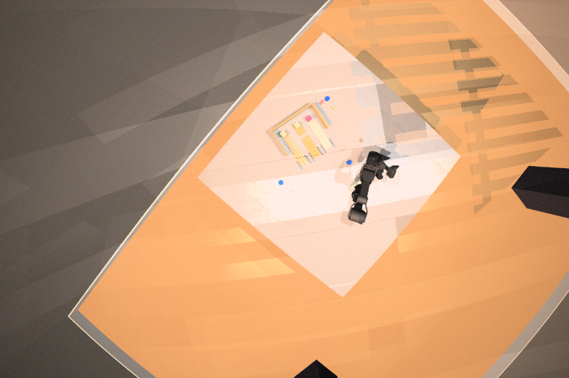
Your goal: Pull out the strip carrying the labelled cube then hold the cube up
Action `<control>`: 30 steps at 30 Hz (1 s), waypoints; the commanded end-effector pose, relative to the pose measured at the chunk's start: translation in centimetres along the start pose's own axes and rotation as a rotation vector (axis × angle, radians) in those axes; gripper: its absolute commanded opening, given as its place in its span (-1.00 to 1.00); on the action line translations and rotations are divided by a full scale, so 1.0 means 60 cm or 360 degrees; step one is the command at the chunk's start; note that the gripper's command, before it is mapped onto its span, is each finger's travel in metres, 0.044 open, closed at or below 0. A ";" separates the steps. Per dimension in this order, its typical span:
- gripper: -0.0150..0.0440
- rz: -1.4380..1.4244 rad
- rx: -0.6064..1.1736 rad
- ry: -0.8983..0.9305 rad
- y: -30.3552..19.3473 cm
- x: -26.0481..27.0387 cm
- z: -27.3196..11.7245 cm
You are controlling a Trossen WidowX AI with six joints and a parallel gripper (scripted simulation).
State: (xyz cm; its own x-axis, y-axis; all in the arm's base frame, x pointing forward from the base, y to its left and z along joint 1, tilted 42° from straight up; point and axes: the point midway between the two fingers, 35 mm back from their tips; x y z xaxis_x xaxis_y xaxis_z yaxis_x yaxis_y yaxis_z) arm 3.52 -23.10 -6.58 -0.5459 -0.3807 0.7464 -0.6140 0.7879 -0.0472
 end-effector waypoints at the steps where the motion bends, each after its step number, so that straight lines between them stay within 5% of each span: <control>1: 0.86 -0.0024 0.0006 -0.0016 -0.002 -0.002 -0.001; 12: 0.86 -0.1542 0.0838 -0.0707 -0.108 -0.115 -0.126; 30: 0.86 -0.2560 0.1984 -0.0651 -0.153 -0.162 -0.286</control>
State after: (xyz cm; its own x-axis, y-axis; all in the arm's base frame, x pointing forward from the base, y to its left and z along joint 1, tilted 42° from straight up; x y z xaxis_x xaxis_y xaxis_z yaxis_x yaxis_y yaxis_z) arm 18.24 -20.05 -6.09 0.4813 -0.8323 0.2751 -0.8654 -0.5010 -0.0017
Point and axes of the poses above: the point midway between the two fingers, 35 mm back from their tips, its own z axis out along the fingers, its own x axis across the jaws, y = z × x, and after that the axes turned 2 degrees about z, right-handed
